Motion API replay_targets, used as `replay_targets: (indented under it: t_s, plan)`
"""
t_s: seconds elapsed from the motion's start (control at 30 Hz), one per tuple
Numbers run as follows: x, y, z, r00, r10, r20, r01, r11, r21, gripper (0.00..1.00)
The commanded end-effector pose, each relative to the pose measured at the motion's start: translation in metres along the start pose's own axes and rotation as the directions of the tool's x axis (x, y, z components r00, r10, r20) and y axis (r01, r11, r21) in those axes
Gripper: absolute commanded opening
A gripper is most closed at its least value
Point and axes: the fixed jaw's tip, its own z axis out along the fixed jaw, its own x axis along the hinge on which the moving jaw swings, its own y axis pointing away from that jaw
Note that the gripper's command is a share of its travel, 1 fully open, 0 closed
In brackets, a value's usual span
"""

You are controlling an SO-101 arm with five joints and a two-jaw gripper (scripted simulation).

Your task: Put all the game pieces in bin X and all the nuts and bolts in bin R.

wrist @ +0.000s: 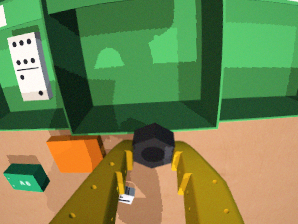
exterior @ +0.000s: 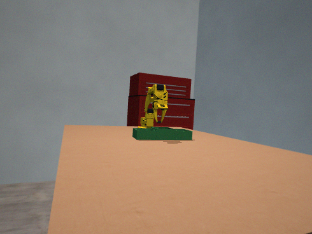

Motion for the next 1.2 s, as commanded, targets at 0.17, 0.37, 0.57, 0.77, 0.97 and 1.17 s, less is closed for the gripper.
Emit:
replay_targets:
  t_s: [0.17, 0.37, 0.57, 0.77, 0.97, 1.17]
  plan:
    - [-0.018, 0.005, -0.009, 0.997, -0.033, 0.074, 0.033, 0.999, -0.006, 0.00]
    - [-0.026, 0.007, -0.007, 0.994, -0.046, 0.095, 0.047, 0.999, -0.006, 0.00]
    - [-0.029, 0.008, -0.006, 0.994, -0.050, 0.101, 0.051, 0.999, -0.006, 0.00]
    - [-0.029, 0.008, -0.006, 0.993, -0.051, 0.102, 0.052, 0.999, -0.006, 0.00]
    - [-0.029, 0.008, -0.006, 0.993, -0.051, 0.102, 0.052, 0.999, -0.006, 0.00]
    - [-0.029, 0.008, -0.006, 0.993, -0.051, 0.102, 0.052, 0.999, -0.006, 0.00]
